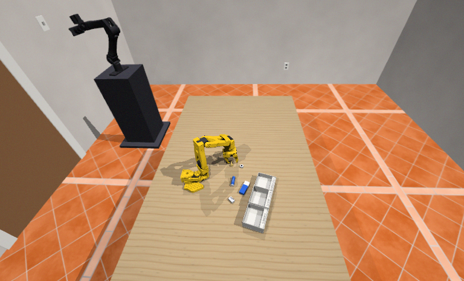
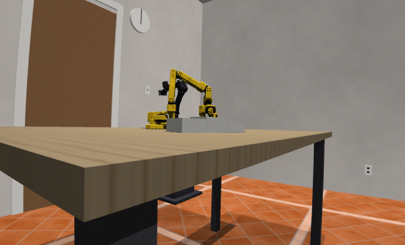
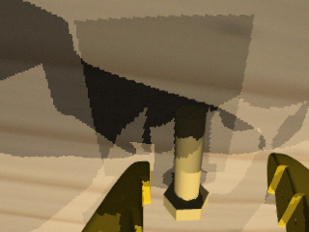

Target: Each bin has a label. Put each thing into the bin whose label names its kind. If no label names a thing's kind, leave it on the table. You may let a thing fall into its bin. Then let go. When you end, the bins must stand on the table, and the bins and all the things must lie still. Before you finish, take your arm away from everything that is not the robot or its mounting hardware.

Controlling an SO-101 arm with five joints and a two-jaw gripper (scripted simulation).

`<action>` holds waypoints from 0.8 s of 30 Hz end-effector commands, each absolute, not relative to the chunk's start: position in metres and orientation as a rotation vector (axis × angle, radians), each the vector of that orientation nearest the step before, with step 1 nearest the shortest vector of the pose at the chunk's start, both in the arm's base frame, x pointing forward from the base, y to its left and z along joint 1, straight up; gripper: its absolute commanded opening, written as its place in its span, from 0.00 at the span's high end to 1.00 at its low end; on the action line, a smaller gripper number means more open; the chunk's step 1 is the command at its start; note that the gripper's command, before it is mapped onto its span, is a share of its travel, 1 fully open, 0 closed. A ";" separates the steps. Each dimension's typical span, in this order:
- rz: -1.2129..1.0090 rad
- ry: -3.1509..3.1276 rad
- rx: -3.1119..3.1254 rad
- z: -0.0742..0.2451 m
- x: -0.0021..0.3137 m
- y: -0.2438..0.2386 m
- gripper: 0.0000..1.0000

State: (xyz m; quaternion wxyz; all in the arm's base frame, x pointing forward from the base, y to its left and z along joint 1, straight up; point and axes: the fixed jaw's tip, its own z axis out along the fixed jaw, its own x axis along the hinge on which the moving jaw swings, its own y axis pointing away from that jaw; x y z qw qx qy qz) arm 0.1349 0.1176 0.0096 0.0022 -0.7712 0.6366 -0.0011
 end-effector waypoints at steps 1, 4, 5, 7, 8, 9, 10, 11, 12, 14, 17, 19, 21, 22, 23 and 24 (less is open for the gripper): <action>-0.003 1.975 -2.428 0.008 0.135 0.119 0.78; -0.003 1.975 -2.428 0.008 0.135 0.119 0.78; -0.003 1.975 -2.428 0.008 0.135 0.119 0.78; -0.003 1.975 -2.428 0.008 0.135 0.119 0.78; -0.003 1.975 -2.428 0.008 0.135 0.119 0.78; -0.003 1.975 -2.428 0.008 0.135 0.119 0.78; -0.003 1.975 -2.428 0.008 0.135 0.119 0.78; -0.003 1.975 -2.428 0.008 0.135 0.119 0.78; -0.003 1.975 -2.428 0.008 0.135 0.119 0.78; -0.003 1.975 -2.428 0.008 0.135 0.119 0.78; -0.003 1.975 -2.428 0.008 0.135 0.119 0.78; -0.003 1.975 -2.428 0.008 0.135 0.119 0.78; -0.003 1.975 -2.428 0.008 0.135 0.119 0.79; -0.003 1.975 -2.428 0.008 0.135 0.119 0.79; -0.003 1.975 -2.428 0.008 0.135 0.119 0.79; -0.003 1.975 -2.428 0.008 0.135 0.119 0.80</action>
